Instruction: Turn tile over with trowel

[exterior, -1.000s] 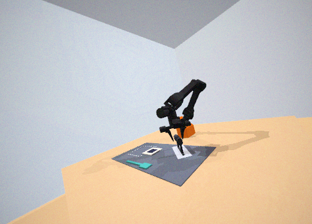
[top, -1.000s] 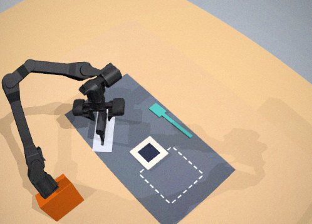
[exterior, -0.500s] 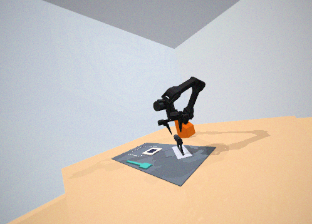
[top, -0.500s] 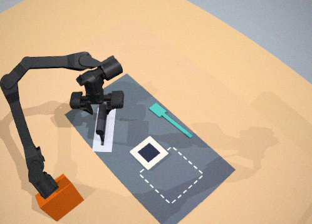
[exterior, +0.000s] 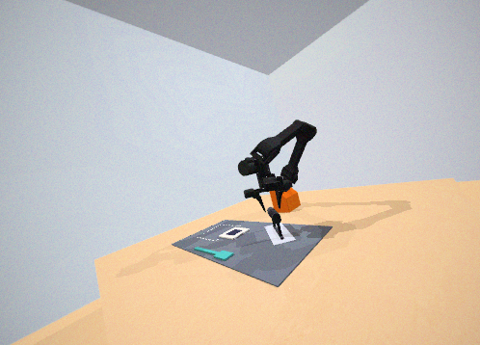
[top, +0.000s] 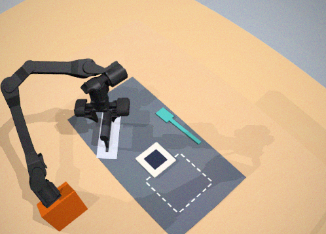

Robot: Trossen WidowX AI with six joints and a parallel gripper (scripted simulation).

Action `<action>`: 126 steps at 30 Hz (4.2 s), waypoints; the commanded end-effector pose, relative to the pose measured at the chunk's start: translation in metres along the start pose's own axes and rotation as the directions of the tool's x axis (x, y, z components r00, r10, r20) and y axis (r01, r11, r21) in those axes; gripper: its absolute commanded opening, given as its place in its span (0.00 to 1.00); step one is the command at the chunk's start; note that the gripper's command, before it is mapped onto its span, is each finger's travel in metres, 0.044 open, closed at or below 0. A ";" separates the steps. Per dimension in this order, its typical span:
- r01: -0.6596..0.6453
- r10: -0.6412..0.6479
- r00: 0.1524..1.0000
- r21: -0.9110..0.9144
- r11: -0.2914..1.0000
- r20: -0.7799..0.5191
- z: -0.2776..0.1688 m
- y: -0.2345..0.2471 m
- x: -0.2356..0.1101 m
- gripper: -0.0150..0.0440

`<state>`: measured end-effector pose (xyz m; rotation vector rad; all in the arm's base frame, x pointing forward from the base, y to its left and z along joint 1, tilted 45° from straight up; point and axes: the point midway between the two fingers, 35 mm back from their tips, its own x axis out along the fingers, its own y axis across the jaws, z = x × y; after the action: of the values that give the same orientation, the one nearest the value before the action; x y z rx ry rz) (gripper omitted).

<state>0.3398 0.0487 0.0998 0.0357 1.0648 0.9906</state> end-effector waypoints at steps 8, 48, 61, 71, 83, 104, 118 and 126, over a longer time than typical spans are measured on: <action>-0.002 0.002 1.000 0.019 1.000 -0.003 -0.001 0.000 0.018 0.71; -0.002 0.002 1.000 -0.168 0.986 -0.002 -0.001 0.001 0.024 0.47; -0.003 0.002 1.000 -0.325 0.946 -0.002 -0.001 0.001 0.024 0.56; -0.003 0.002 1.000 -0.325 0.946 -0.002 -0.001 0.001 0.024 0.71; -0.003 0.002 1.000 -0.325 0.946 -0.002 -0.001 0.001 0.024 0.71; 0.061 -0.081 0.996 -0.329 0.942 -0.048 -0.008 0.004 -0.021 0.76; 0.389 -0.439 0.897 -0.367 0.845 -0.059 -0.025 0.018 0.009 0.76; 0.590 -0.609 0.792 -0.325 0.739 0.055 -0.029 0.027 0.014 0.76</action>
<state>0.3051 0.0609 0.0849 -0.5829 0.9025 0.6353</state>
